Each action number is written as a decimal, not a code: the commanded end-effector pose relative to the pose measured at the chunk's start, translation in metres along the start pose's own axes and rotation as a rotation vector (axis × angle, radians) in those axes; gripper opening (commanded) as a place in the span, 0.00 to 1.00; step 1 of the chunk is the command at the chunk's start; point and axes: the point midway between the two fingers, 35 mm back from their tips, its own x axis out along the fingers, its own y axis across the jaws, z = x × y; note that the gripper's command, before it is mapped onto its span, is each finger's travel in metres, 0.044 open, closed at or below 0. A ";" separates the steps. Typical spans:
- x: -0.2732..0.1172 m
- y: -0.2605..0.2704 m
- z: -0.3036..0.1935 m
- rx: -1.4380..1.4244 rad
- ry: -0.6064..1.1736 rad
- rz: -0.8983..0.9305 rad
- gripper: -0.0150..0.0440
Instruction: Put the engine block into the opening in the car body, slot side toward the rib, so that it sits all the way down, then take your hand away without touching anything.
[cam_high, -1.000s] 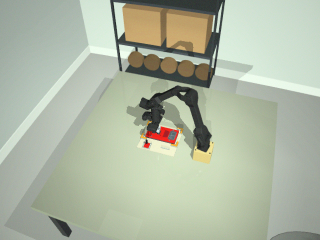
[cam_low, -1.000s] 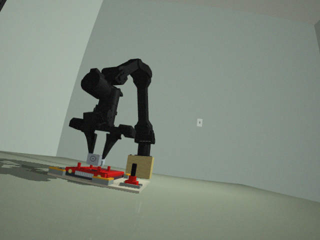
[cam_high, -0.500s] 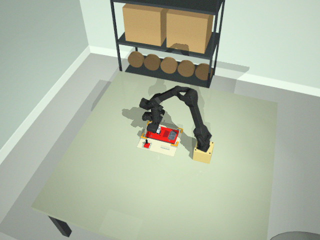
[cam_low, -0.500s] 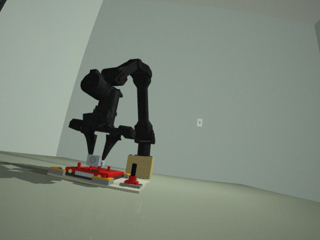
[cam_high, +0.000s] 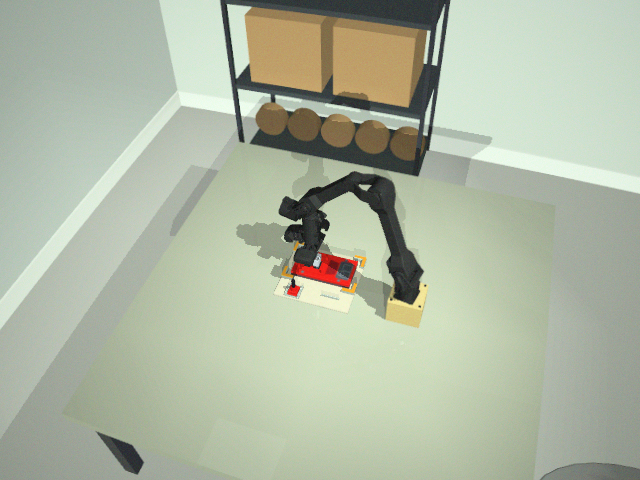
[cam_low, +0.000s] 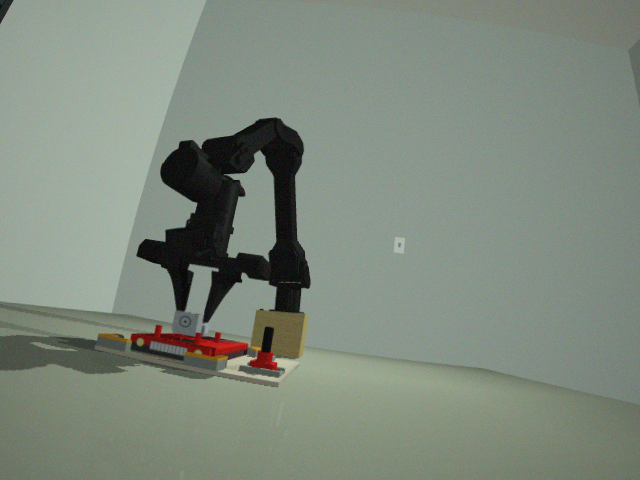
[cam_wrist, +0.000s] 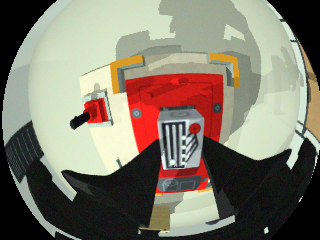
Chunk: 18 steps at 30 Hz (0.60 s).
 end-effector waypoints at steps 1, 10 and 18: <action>0.002 0.000 -0.001 -0.004 0.003 0.001 0.52; 0.003 0.000 -0.001 -0.001 0.003 0.001 0.52; 0.005 0.000 -0.001 0.001 0.003 0.001 0.52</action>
